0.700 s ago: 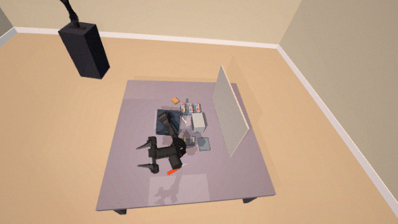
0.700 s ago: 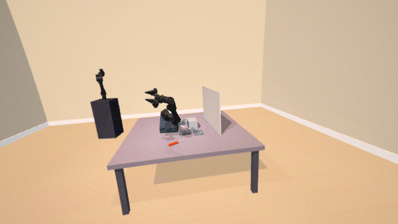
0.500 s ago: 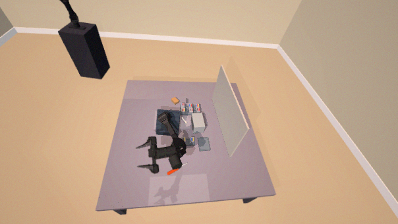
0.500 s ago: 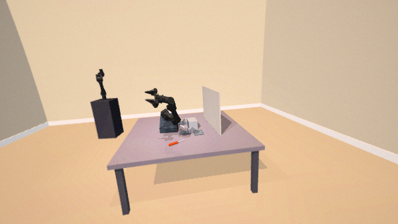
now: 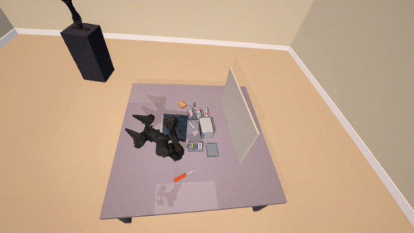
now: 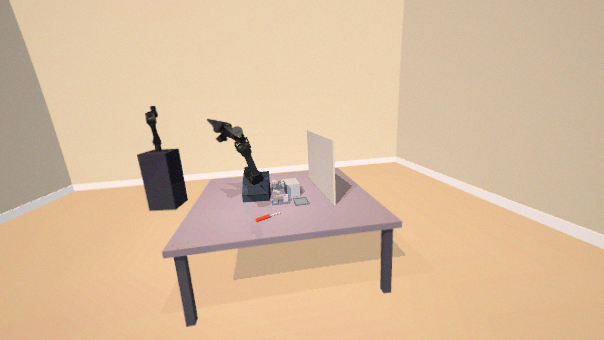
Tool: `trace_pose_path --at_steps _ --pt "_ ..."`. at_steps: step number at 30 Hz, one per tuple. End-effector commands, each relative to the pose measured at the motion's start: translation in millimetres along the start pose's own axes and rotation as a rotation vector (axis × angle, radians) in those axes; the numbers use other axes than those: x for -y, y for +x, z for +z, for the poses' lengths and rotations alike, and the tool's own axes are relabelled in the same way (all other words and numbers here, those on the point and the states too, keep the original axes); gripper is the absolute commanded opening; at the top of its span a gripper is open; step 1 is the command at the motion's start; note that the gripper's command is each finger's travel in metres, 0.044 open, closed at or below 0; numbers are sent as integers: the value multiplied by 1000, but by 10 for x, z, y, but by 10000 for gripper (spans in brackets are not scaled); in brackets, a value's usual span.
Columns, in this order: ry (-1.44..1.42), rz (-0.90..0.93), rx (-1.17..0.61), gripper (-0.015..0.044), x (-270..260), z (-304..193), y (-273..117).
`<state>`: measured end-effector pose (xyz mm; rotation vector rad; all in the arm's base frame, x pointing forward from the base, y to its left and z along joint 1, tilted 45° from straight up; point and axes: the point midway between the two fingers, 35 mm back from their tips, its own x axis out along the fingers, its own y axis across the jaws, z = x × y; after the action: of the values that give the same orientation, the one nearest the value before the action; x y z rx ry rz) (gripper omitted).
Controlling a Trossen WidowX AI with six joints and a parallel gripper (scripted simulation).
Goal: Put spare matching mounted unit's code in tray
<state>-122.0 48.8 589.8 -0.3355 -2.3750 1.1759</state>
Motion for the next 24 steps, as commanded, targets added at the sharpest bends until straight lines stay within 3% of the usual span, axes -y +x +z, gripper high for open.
trace_pose_path --at_steps 1,6,11,17,24 --pt "171 159 -98 440 -466 -263 260" --pt "411 361 -286 440 -1175 -672 437" --pt "625 530 -535 440 -1935 -1121 361" --pt "837 658 -814 440 -2653 -1513 68" --pt "1128 763 -1250 440 -3538 -1886 -584"
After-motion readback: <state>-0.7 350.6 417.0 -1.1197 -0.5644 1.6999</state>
